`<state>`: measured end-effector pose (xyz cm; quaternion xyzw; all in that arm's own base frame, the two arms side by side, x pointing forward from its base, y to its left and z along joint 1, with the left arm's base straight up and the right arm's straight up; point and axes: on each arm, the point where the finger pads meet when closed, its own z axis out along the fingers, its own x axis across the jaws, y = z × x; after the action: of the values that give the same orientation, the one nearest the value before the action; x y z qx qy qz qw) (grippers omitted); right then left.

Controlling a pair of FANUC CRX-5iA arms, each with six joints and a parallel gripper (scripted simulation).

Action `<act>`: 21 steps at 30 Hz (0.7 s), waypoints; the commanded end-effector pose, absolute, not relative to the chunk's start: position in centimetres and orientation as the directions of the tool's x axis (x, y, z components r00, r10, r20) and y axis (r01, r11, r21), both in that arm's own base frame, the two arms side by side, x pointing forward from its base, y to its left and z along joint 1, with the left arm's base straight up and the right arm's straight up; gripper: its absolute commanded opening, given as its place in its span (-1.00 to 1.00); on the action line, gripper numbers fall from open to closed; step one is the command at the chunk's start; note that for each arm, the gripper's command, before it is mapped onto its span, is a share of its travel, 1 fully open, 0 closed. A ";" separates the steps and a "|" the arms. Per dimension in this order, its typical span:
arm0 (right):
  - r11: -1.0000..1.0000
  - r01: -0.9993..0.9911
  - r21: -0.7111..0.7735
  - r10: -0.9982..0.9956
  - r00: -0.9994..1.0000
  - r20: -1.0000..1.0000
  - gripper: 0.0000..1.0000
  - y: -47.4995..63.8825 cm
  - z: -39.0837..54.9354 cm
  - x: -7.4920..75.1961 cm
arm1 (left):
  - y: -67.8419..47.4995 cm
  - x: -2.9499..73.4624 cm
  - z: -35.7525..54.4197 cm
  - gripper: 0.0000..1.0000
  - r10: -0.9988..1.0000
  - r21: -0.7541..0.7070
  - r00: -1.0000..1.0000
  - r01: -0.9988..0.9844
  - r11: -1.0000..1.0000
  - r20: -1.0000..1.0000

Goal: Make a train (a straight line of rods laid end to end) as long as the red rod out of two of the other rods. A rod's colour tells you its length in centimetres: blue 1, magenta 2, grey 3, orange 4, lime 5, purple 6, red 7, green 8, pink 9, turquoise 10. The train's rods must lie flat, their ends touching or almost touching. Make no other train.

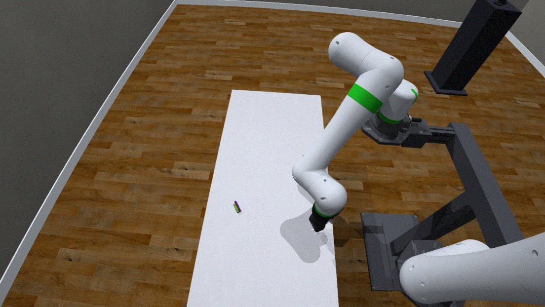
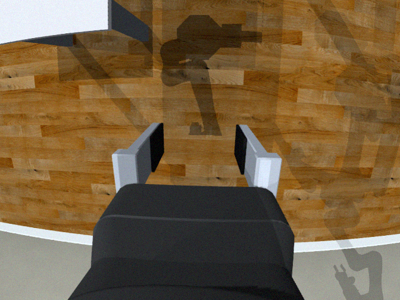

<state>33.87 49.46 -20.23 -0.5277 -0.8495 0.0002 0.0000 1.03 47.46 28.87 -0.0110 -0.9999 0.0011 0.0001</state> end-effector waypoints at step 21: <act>0.443 0.897 0.001 0.897 -0.443 0.001 0.07 49.6 -23.4 33.9 | 47.5 1.0 29.0 1.00 0.022 0.000 -1.000 0.022 1.000 0.000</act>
<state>33.81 49.49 -23.05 -0.5277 -0.8495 0.0002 0.0000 1.03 47.46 28.87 -0.0110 -0.9999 0.0011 0.0001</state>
